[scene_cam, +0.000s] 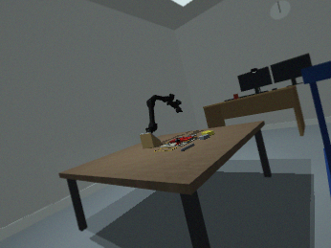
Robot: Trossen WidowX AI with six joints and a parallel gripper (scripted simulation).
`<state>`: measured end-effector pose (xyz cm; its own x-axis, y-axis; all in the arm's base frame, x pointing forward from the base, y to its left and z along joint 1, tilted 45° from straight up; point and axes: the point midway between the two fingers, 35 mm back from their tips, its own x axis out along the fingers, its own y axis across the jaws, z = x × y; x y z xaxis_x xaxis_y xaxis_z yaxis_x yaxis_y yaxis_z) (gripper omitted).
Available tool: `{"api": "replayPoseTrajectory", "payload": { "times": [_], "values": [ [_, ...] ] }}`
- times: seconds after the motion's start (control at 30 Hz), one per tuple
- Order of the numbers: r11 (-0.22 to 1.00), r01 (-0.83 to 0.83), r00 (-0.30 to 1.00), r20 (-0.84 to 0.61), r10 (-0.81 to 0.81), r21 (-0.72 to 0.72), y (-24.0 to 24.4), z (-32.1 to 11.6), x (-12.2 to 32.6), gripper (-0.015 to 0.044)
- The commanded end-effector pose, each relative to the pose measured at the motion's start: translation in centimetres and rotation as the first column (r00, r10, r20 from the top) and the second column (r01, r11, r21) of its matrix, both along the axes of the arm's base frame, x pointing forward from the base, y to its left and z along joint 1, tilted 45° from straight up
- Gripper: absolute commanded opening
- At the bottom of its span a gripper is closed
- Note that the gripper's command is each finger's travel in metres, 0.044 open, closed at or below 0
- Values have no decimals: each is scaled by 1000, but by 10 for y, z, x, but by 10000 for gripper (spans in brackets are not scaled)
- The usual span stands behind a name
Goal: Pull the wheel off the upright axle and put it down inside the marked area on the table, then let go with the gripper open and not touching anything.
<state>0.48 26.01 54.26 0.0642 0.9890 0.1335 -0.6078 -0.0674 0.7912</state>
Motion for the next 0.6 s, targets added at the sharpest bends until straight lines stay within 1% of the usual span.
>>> {"api": "replayPoseTrajectory", "payload": {
  "times": [0.0,0.13,0.3,0.43,0.57],
  "values": [
    [988,88,994,80,-78,-131,31,-33,28,300],
    [949,181,978,147,-146,-258,54,-68,66,300],
    [863,303,945,244,-217,-405,70,-113,124,300],
    [805,342,933,280,-227,-485,74,-140,155,300],
    [711,367,926,308,-218,-600,71,-181,201,300]
  ]
}}
